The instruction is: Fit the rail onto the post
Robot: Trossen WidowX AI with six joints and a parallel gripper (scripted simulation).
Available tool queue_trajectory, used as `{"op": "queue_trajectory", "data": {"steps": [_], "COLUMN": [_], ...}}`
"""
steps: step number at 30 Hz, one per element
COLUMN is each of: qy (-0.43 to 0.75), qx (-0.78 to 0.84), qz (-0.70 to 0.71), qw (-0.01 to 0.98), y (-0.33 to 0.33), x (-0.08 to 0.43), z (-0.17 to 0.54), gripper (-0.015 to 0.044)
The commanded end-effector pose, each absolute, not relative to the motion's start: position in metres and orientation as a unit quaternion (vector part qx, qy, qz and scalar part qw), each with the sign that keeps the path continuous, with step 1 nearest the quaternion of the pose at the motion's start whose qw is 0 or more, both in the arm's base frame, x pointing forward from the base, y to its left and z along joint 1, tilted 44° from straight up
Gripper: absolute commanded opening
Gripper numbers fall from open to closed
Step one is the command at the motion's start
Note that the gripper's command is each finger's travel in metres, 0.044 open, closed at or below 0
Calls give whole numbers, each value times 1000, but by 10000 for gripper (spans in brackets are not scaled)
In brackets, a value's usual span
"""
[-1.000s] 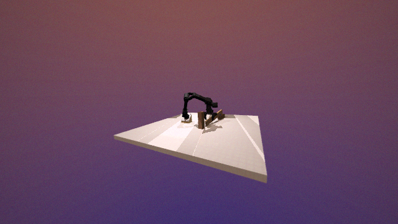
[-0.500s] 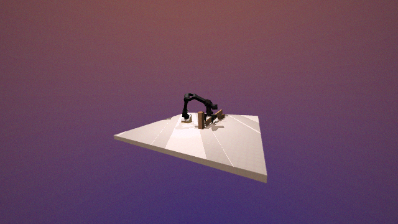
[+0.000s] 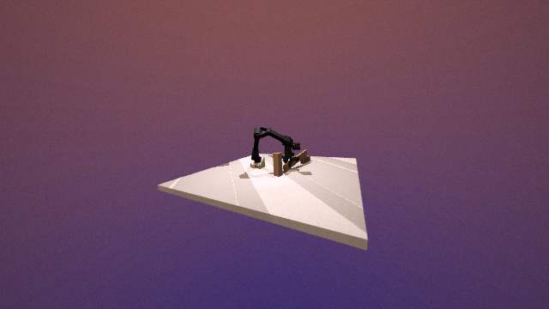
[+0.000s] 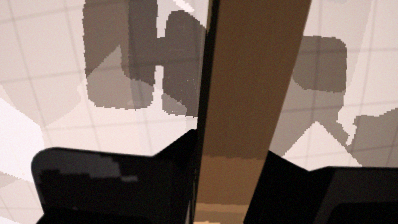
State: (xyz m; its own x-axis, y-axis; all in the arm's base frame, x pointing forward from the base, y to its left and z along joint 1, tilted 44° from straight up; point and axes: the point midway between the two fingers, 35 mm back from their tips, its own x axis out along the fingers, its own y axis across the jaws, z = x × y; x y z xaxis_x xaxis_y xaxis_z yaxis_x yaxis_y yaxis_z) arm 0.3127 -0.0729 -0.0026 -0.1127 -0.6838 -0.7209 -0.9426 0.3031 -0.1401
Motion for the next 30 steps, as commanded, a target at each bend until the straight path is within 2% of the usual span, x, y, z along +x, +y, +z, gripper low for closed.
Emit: {"op": "queue_trajectory", "data": {"steps": [1, 4, 5, 30], "qy": [724, 724, 724, 724], "qx": [-563, -563, -563, -563], "qz": [181, 181, 181, 182], "qw": [356, 356, 356, 356], "y": [-73, -73, -73, -68], "x": [313, 313, 313, 314], "z": [-3, -3, -3, 2], "gripper": [46, 26, 0, 0]}}
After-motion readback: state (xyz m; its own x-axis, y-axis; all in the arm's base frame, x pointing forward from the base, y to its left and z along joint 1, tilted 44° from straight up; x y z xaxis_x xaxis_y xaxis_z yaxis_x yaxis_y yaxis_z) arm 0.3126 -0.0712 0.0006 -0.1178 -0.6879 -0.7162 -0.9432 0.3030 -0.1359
